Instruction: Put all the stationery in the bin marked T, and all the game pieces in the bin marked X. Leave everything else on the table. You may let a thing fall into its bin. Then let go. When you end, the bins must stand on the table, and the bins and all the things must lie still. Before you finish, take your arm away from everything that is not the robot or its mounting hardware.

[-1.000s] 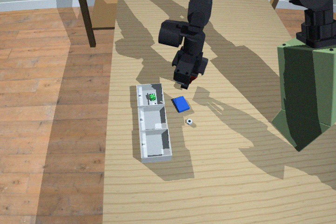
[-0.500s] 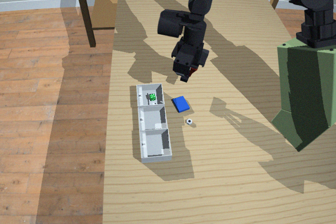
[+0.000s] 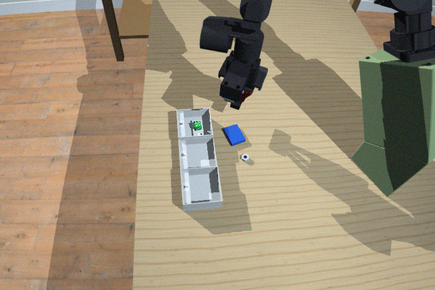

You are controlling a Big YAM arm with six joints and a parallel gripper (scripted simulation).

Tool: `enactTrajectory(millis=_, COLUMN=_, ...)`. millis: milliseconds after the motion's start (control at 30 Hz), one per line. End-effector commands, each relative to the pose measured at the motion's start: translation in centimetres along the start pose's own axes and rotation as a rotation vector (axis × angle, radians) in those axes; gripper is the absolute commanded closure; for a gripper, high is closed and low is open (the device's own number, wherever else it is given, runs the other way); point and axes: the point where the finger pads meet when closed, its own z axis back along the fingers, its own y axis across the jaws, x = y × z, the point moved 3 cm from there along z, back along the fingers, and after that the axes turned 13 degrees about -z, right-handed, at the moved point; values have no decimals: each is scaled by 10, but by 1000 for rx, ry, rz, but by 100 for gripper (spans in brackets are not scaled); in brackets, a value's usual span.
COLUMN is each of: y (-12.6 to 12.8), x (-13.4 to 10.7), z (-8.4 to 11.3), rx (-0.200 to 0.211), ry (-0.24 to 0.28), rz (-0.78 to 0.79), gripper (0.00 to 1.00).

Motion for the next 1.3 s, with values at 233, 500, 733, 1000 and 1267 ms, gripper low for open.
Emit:
enactTrajectory(millis=233, y=20, x=72, z=2, rx=11, ry=-16, rz=9, gripper=82)
enactTrajectory(millis=500, y=28, x=108, z=4, rx=9, ry=-18, rz=9, gripper=82)
enactTrajectory(millis=733, y=37, x=150, z=5, rx=6, ry=-20, rz=9, gripper=82)
enactTrajectory(millis=1000, y=46, x=186, z=7, rx=2, ry=-22, rz=230, gripper=82)
enactTrajectory(millis=1267, y=58, x=235, z=8, rx=-2, ry=-25, rz=466, gripper=82)
